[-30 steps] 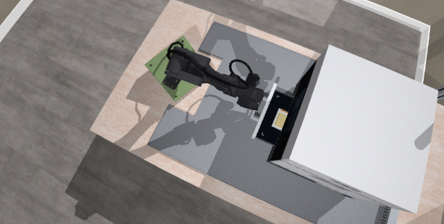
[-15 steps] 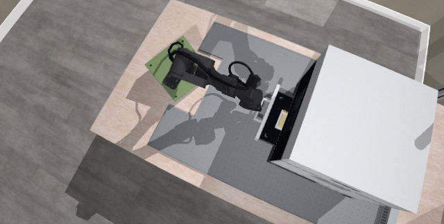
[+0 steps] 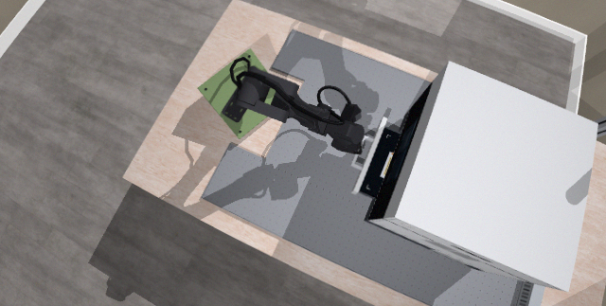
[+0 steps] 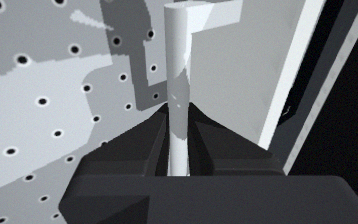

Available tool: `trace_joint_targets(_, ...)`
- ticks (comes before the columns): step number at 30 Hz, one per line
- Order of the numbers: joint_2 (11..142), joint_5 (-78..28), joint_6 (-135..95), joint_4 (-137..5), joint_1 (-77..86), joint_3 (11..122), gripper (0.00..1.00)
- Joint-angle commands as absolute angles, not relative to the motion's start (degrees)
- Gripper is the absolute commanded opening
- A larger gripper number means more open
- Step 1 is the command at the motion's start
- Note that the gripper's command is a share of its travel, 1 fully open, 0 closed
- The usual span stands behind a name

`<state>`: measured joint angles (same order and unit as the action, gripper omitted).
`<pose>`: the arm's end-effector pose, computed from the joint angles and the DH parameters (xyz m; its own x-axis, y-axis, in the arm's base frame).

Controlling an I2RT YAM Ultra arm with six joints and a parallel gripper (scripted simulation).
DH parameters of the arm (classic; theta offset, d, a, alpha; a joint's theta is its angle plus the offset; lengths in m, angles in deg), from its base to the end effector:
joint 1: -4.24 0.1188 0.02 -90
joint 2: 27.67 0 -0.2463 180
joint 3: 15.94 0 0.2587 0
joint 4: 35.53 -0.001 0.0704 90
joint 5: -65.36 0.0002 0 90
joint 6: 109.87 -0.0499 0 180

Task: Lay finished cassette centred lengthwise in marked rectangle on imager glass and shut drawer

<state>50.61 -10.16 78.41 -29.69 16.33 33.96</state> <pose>0.3027 0.0531 0.1913 0.0312 -0.9732 0.2279 -0.3742 -0.2228 -0.9002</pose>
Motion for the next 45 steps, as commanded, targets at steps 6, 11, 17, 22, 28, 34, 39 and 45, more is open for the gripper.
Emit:
trace_joint_targets(6, 52.9, -11.4, 78.8, -29.7, 15.9, 37.7, 0.00)
trace_joint_targets(11, 53.2, -11.4, 78.8, -29.3, 15.9, 38.4, 0.00)
trace_joint_targets(17, 53.3, -11.4, 78.8, -29.3, 15.9, 38.4, 0.00)
trace_joint_targets(22, 53.3, -11.4, 78.8, -29.3, 15.9, 38.4, 0.00)
trace_joint_targets(28, 53.3, -11.4, 78.8, -29.3, 15.9, 38.4, 0.00)
trace_joint_targets(34, 53.3, -11.4, 78.8, -29.3, 15.9, 38.4, 0.00)
trace_joint_targets(39, 53.3, -11.4, 78.8, -29.3, 15.9, 38.4, 0.00)
trace_joint_targets(45, 53.3, -11.4, 78.8, -29.3, 15.9, 38.4, 0.00)
